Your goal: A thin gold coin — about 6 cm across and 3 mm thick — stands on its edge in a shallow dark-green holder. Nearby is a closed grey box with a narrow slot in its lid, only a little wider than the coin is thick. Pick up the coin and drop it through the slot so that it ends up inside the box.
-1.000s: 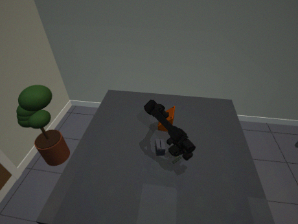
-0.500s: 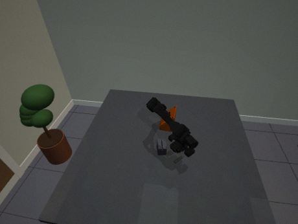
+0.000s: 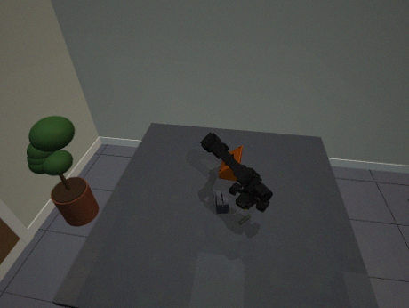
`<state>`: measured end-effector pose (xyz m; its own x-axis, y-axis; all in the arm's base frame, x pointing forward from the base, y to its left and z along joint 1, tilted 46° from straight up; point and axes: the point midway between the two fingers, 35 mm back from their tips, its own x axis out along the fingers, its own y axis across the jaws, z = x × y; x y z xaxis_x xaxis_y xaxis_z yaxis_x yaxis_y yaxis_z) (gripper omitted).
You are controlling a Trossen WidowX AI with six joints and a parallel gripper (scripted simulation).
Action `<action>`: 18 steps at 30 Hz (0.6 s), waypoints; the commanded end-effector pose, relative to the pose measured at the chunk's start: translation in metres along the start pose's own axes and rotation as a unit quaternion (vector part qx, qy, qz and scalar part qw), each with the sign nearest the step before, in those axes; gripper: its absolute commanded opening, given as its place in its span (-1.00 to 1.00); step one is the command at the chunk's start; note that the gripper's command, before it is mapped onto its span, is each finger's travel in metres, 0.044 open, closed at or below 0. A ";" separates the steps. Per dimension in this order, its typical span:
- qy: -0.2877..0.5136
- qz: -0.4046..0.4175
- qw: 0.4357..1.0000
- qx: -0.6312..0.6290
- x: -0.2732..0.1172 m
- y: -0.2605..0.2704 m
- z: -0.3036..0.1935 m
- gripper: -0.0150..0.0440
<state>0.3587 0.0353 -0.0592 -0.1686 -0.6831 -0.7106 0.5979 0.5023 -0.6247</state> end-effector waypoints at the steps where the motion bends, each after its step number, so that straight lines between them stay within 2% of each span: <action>1: 0.002 0.000 0.998 -0.059 -0.001 -0.001 -0.001 -0.49; 18: 0.002 0.001 0.941 -0.338 -0.001 -0.004 -0.001 -0.49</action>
<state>0.3569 0.0345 -0.0570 -0.1694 -0.6832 -0.7103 0.0404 0.7153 -0.6977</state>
